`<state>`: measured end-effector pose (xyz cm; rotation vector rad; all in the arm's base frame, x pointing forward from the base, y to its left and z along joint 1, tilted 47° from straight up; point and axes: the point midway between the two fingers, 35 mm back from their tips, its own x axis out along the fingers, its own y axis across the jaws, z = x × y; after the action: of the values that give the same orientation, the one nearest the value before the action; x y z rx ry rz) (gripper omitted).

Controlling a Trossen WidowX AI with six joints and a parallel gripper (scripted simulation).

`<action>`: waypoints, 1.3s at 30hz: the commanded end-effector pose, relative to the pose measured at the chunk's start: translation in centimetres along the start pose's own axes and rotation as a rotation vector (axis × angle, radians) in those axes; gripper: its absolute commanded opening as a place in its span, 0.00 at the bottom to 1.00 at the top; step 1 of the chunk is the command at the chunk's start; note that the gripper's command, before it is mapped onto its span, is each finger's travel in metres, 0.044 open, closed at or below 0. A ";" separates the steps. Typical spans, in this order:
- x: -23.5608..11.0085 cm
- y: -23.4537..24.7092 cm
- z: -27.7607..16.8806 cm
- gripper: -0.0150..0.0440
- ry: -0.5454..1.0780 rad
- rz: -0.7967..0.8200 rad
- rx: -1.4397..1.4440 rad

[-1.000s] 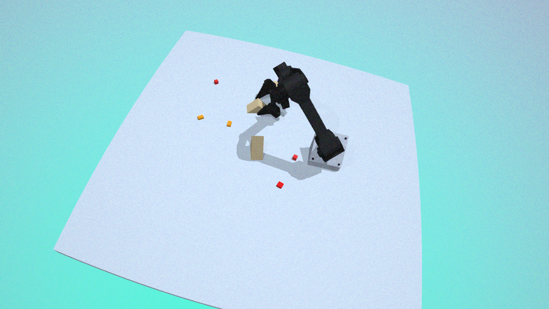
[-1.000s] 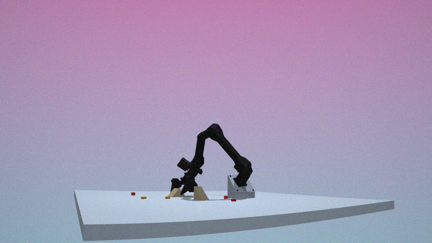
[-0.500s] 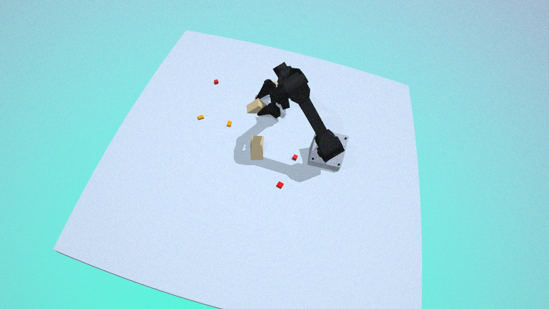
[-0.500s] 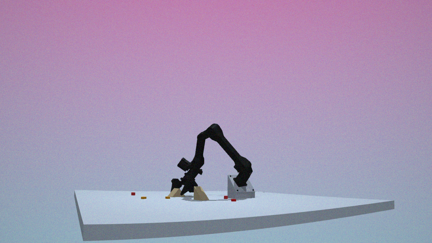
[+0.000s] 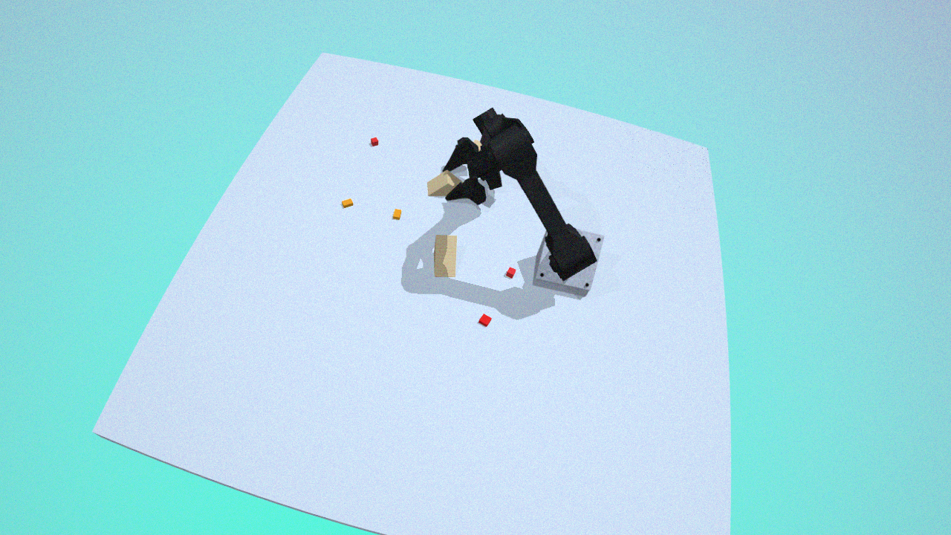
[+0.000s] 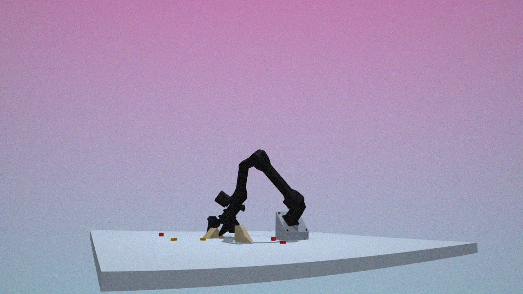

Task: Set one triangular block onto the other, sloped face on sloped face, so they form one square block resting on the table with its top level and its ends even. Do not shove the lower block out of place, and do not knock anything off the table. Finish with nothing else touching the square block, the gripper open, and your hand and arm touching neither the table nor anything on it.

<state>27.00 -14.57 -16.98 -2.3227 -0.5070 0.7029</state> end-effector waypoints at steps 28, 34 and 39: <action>0.0 0.0 0.0 0.38 0.000 0.000 0.000; -1.0 0.4 -1.2 0.25 -0.003 0.005 0.000; -2.4 0.7 -2.6 0.25 -0.005 0.008 -0.001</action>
<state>26.60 -15.86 -16.02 -2.2995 -0.5043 0.7151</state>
